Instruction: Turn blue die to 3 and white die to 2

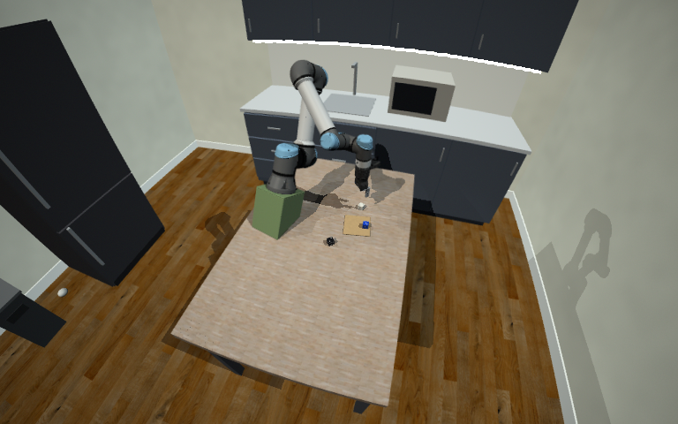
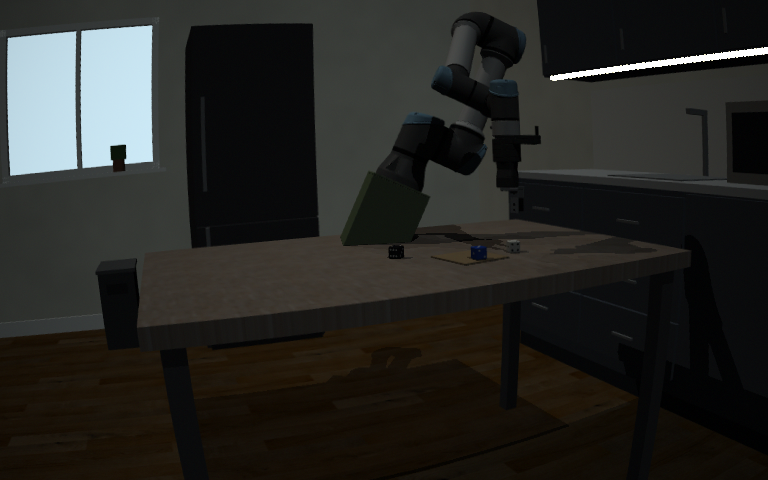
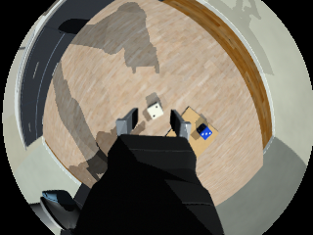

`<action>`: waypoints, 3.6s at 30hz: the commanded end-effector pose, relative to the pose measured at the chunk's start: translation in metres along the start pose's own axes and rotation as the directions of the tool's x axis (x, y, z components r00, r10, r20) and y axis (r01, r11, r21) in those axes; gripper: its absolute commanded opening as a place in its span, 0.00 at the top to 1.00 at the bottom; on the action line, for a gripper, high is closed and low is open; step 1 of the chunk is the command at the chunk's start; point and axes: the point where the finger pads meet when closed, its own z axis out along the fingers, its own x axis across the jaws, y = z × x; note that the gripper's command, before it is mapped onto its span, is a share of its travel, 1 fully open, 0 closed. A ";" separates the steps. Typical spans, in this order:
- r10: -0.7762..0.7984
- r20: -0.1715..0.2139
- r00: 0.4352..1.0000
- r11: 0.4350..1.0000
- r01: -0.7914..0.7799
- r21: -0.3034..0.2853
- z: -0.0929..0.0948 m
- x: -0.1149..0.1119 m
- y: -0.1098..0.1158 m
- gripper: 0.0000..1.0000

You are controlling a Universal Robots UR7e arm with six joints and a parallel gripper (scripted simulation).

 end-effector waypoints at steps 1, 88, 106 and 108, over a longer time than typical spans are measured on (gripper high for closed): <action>0.173 0.002 0.985 0.985 -0.173 -0.001 0.004 0.000 0.002 0.00; 0.691 0.001 0.723 0.723 -0.691 -0.002 0.018 0.002 0.012 0.13; 0.691 0.001 0.723 0.723 -0.691 -0.002 0.040 0.002 0.012 0.13; 0.691 0.001 0.723 0.723 -0.691 -0.002 0.043 0.002 0.011 0.13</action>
